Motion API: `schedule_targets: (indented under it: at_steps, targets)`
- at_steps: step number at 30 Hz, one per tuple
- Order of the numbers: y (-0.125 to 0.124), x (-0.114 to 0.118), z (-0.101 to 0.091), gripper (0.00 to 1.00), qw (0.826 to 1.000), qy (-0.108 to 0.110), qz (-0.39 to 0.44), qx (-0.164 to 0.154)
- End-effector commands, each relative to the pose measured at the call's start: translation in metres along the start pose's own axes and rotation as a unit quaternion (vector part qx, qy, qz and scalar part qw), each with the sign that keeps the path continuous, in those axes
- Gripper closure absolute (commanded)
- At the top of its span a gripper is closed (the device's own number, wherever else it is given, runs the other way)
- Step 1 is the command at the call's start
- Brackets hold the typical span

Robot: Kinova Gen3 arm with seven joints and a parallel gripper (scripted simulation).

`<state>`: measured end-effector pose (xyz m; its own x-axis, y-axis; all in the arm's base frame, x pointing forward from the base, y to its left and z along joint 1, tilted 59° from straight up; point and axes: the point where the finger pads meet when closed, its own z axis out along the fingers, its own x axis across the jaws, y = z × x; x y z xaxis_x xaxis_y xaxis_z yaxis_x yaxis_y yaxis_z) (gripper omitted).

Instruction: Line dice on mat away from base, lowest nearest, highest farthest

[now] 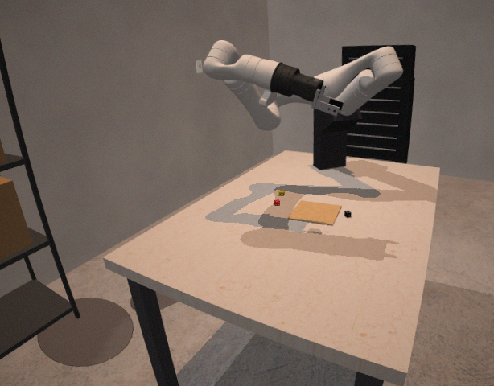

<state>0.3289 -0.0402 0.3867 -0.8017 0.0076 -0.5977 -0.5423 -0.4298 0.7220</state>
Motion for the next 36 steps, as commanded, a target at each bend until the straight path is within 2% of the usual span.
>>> schedule_targets:
  at_steps: [1,23,28,32,34,36]
  targets:
    - [0.001,0.0,0.0,0.0,1.0,0.0,-0.001,0.0]
    - [0.0,-0.001,0.0,0.0,1.0,-0.001,-0.001,0.005]
    - [-0.004,-0.003,0.004,0.0,1.0,-0.006,0.001,0.026]
    - [-0.012,-0.006,0.008,0.0,0.998,-0.014,0.003,0.058]
    - [-0.012,-0.006,0.008,0.0,0.998,-0.014,0.003,0.058]
    - [-0.018,-0.007,0.011,0.0,0.997,-0.019,0.004,0.08]
